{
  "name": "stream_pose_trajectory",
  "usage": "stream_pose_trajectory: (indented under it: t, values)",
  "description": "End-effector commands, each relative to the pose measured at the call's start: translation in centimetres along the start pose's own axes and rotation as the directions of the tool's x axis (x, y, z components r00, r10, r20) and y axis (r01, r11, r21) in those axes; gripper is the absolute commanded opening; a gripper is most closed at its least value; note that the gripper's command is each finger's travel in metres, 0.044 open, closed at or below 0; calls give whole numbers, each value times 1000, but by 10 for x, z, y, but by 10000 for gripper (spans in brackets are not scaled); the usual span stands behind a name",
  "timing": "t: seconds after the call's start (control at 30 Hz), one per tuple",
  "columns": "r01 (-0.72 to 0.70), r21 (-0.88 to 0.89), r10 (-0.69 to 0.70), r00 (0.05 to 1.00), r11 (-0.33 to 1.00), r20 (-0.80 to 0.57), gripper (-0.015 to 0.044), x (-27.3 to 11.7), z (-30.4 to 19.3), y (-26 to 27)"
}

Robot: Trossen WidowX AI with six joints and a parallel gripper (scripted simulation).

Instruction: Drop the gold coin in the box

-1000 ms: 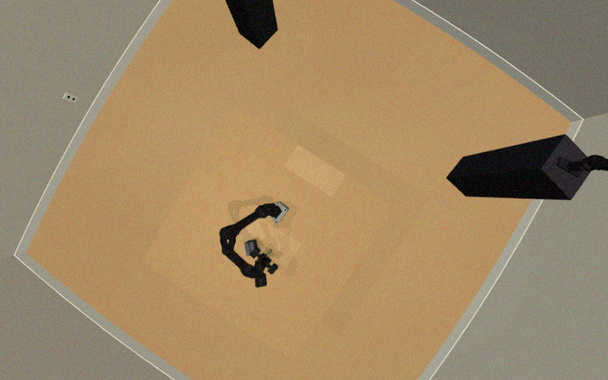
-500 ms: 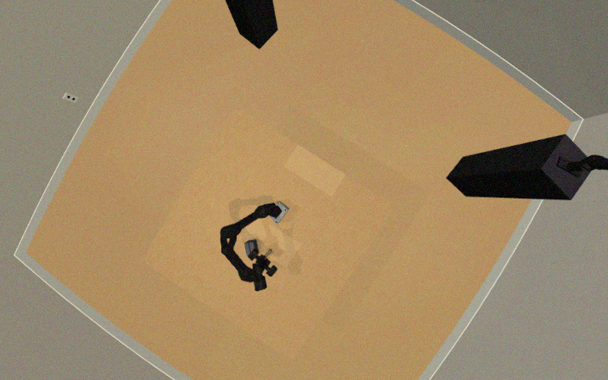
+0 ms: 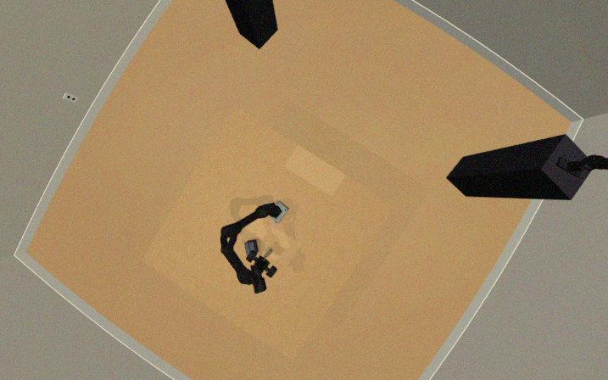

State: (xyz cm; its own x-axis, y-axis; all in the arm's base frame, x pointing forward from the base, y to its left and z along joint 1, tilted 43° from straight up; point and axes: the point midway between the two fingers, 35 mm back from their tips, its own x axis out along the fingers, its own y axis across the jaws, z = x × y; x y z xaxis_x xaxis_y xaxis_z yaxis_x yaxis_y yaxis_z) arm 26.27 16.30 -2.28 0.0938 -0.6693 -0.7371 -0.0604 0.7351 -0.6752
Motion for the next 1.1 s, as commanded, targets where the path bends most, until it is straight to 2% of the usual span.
stream_pose_trajectory:
  t: [0.0, 0.33, 0.67, 0.77, 1.07]
  values:
    - [-6, -109, 6, 1000, 994, 1, 0, -3, 1, 2]
    - [-5, -433, 6, 1000, 901, 1, 0, -3, 4, 6]
    - [-3, -708, 6, 1000, 707, 1, 0, -3, 6, 9]
    - [-3, -742, 6, 1000, 671, 1, 0, -3, 6, 9]
    - [-4, -742, 7, 1000, 670, 2, 0, -4, 9, 0]
